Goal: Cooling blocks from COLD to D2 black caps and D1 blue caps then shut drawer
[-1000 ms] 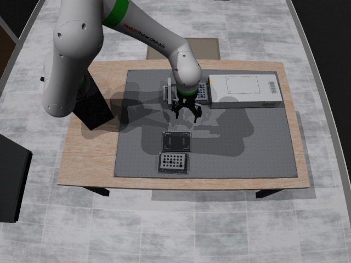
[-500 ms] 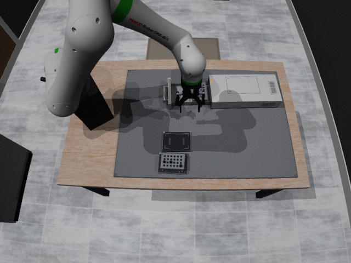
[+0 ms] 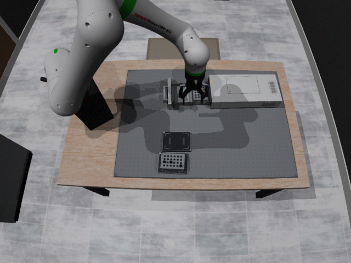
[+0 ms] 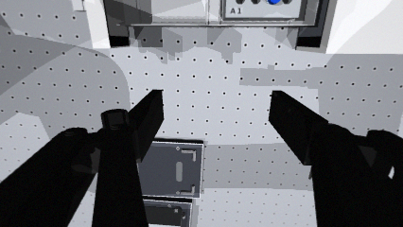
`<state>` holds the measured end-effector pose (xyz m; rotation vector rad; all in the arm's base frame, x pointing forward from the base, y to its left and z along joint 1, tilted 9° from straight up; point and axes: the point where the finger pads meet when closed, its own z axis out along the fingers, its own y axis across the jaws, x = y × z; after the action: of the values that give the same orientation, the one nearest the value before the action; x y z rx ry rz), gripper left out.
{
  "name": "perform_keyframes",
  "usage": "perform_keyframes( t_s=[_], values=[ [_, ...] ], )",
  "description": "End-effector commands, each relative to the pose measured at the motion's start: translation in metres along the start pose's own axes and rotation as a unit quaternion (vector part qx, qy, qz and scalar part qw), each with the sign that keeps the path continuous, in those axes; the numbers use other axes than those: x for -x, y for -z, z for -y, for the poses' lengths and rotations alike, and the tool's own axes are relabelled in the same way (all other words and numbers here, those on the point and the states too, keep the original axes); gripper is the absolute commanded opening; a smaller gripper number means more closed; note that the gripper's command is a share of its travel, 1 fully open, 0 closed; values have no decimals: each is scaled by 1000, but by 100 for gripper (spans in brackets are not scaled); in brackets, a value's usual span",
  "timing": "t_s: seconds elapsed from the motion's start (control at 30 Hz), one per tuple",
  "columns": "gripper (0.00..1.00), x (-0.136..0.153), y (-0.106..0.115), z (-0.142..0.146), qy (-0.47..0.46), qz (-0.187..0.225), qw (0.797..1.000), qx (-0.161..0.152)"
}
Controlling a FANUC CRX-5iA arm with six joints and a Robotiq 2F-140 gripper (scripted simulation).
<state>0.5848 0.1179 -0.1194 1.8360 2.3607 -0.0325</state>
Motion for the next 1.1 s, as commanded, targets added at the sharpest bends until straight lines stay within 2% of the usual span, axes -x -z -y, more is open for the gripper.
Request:
perform_keyframes(
  t_s=[0.0, 1.07],
  values=[
    [66, -11, 1, -6, 0, 0, 1000, 1],
    [66, -115, 1, -47, 0, 0, 1000, 1]
  ],
)
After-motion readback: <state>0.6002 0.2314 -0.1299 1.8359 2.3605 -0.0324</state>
